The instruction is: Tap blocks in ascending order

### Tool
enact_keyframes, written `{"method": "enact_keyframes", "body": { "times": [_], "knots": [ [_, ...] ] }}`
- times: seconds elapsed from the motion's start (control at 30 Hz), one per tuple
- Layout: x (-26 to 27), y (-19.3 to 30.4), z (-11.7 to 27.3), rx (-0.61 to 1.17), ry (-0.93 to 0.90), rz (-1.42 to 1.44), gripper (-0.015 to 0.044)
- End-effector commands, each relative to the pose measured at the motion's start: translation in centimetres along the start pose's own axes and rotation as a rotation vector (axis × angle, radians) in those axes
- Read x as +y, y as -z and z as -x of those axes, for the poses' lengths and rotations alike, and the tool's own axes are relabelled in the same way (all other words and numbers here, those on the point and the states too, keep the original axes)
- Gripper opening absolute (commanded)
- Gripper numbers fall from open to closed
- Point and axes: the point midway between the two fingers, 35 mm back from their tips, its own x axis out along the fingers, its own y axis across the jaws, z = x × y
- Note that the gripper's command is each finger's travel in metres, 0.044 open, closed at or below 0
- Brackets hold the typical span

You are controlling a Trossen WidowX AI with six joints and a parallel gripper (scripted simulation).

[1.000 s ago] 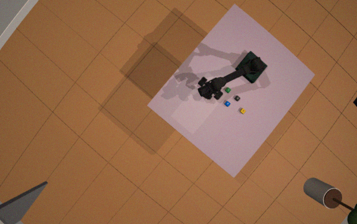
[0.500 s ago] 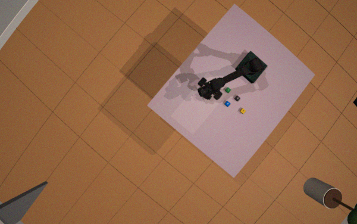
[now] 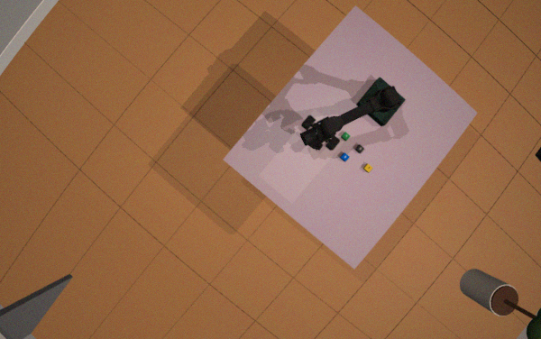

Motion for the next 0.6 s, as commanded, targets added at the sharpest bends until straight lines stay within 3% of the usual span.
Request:
{"method": "enact_keyframes", "body": {
  "times": [0.0,0.07,0.27,0.57],
  "knots": [
    [-0.2,-0.4,4.9,-0.022,0.011,0.002,0.0020],
    [-0.1,-0.2,7.0,-0.022,0.011,0.002,0.0020],
    [0.1,0.0,7.3,-0.022,0.011,0.002,0.0020],
    [8.1,6.3,7.8,-0.017,0.005,0.002,0.0020]
  ]
}}
